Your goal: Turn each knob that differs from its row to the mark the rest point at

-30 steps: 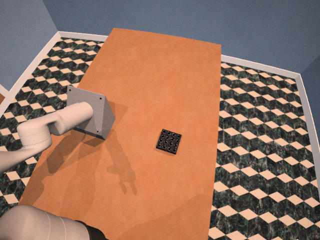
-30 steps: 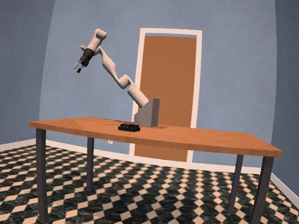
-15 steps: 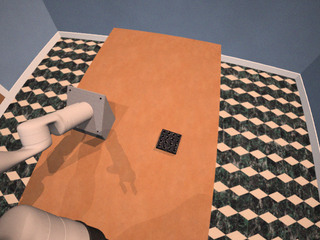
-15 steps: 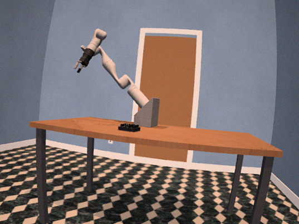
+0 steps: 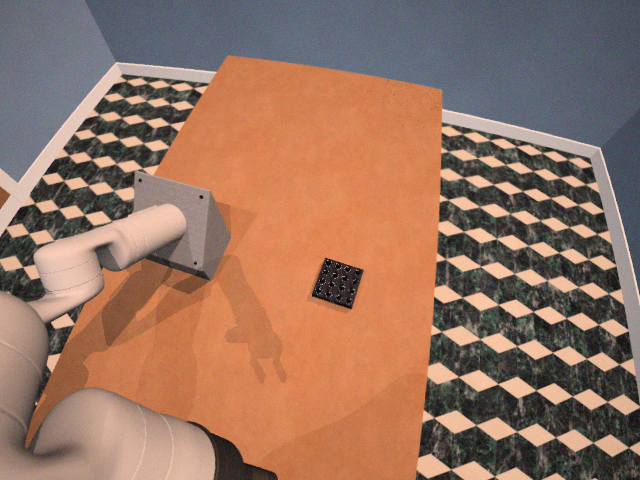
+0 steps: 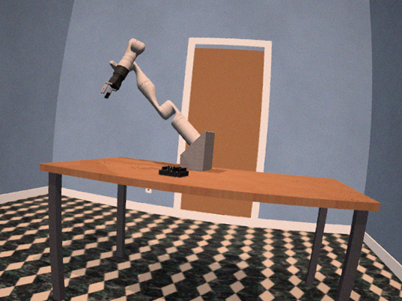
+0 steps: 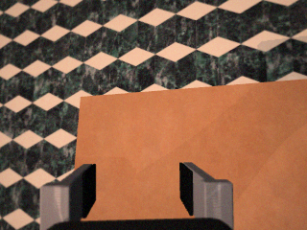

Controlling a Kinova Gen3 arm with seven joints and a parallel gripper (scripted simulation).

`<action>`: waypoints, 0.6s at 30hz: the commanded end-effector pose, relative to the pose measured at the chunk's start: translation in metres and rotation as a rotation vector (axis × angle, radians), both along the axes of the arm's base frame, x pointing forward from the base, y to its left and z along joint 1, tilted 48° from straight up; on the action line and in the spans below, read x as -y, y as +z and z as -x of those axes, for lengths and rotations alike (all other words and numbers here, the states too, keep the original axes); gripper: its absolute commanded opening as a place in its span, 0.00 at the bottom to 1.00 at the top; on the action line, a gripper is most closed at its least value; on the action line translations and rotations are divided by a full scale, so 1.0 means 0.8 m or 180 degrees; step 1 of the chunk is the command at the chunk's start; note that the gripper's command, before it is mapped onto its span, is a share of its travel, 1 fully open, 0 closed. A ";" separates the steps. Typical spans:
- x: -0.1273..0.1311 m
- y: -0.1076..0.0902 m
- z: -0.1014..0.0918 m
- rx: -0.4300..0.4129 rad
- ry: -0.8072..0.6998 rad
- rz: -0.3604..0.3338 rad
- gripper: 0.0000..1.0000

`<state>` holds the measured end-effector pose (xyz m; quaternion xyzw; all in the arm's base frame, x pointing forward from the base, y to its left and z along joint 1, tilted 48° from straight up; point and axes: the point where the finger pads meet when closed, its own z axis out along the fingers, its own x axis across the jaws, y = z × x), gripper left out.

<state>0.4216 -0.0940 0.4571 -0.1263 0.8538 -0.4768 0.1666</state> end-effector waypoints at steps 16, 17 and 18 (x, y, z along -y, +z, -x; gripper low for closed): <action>-0.057 -0.199 -0.084 -0.1402 0.0641 0.0384 1.00; -0.059 -0.211 -0.086 -0.1479 0.0678 0.0400 1.00; -0.062 -0.223 -0.088 -0.1556 0.0714 0.0416 1.00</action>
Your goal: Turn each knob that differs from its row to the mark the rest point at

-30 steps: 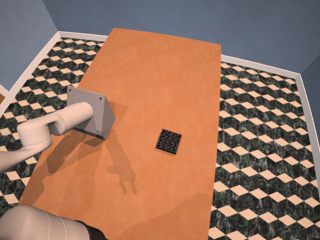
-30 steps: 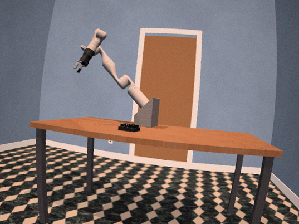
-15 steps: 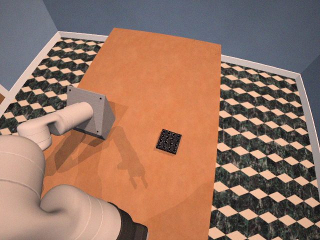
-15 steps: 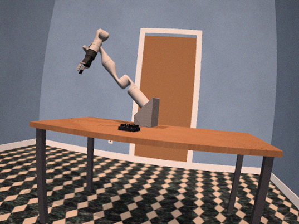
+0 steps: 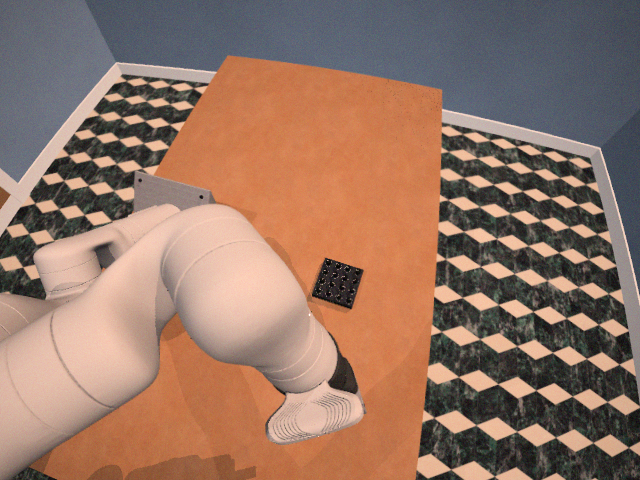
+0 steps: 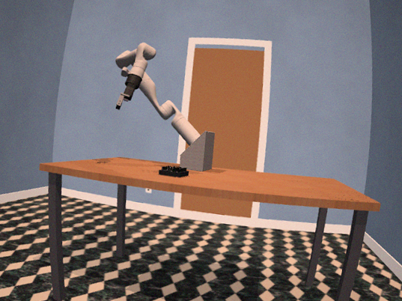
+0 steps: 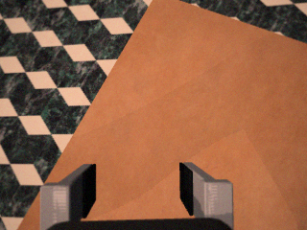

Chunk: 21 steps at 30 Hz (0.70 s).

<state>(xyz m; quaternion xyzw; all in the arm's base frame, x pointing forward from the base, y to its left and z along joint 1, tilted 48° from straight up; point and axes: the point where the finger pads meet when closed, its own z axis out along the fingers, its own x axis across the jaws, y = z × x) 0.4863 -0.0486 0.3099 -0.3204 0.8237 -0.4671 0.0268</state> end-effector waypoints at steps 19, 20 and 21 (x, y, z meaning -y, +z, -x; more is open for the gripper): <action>-0.036 -0.247 -0.002 -0.1512 0.0622 0.0261 1.00; -0.036 -0.247 -0.002 -0.1512 0.0622 0.0261 1.00; -0.038 -0.272 0.004 -0.1666 0.0688 0.0274 1.00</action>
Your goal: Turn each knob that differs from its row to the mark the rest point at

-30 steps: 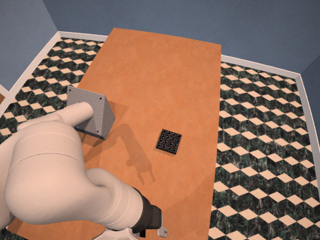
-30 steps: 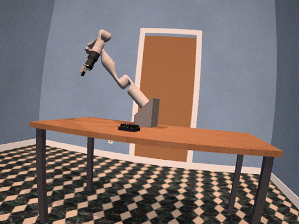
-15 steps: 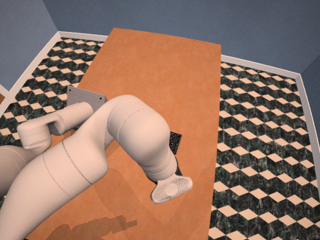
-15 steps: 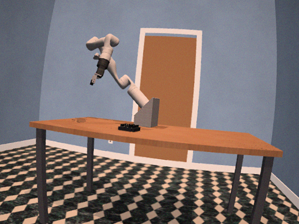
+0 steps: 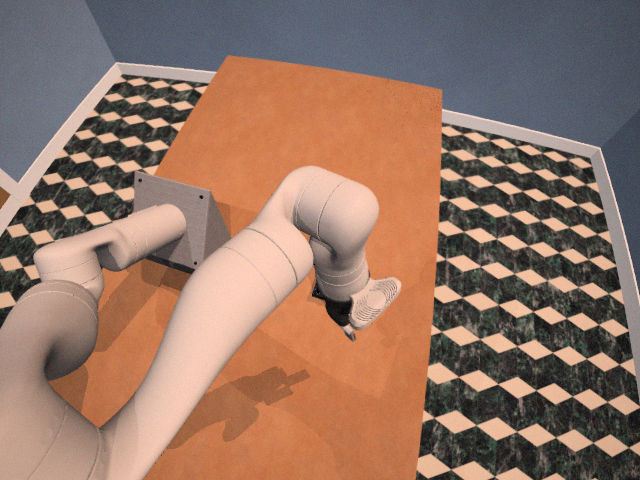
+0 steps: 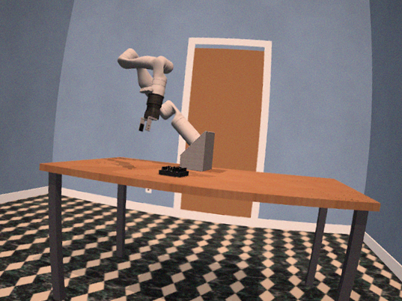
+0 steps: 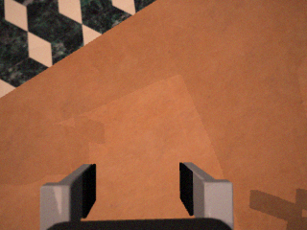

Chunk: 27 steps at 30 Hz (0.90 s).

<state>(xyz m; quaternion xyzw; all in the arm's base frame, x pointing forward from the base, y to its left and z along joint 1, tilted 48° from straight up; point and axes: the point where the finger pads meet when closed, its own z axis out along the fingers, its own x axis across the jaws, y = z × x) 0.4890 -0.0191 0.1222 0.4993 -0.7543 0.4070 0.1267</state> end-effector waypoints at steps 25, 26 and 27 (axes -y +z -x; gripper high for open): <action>-0.009 -0.246 0.100 -0.1565 0.0565 0.0084 1.00; -0.009 -0.247 0.100 -0.1568 0.0566 0.0084 1.00; -0.009 -0.247 0.100 -0.1569 0.0567 0.0084 1.00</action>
